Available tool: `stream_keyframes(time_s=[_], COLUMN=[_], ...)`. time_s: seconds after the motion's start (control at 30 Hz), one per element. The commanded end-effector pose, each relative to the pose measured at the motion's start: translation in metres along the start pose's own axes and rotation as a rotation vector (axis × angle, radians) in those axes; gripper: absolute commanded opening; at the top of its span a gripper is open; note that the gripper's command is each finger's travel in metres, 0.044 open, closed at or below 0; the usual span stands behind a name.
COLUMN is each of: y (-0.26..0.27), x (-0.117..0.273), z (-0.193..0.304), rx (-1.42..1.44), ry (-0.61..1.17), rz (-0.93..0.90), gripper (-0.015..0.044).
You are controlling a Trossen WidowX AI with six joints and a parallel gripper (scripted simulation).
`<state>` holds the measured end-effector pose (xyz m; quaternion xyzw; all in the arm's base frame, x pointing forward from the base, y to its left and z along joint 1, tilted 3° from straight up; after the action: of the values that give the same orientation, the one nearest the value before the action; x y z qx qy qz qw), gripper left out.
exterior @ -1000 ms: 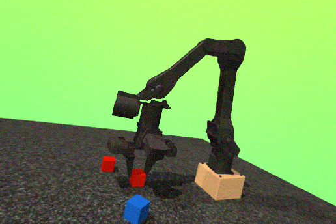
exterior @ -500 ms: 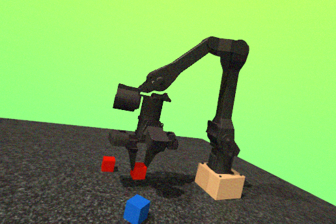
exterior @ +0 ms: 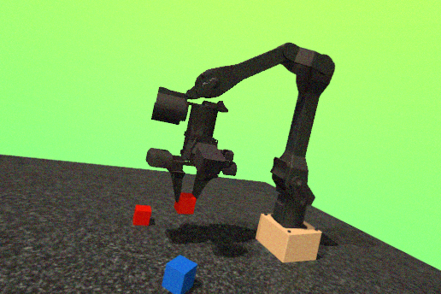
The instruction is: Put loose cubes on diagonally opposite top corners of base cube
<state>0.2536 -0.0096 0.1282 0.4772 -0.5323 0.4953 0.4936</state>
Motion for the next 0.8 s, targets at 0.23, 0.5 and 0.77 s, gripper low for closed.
stream_keyframes(time_s=[0.23,0.5,0.77], y=[0.003,0.002,-0.004], x=[0.038,0.041,0.034], z=[0.000,-0.007,-0.029], rx=[0.001,-0.006,-0.030], ry=[-0.004,-0.005,-0.010], rz=[0.006,0.009,0.016], gripper=[0.0105,0.0105,0.0105])
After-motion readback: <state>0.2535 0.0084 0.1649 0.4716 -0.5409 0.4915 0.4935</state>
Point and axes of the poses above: the point midway between the two fingers, 35 mm back from their tips, its own x axis back along the fingers, its own y axis across the jaws, z = x × y, the point moved 6 cm from there along x, back along the fingers, and after that the axes turned 11 degrees about -x, right-handed, at the moved point
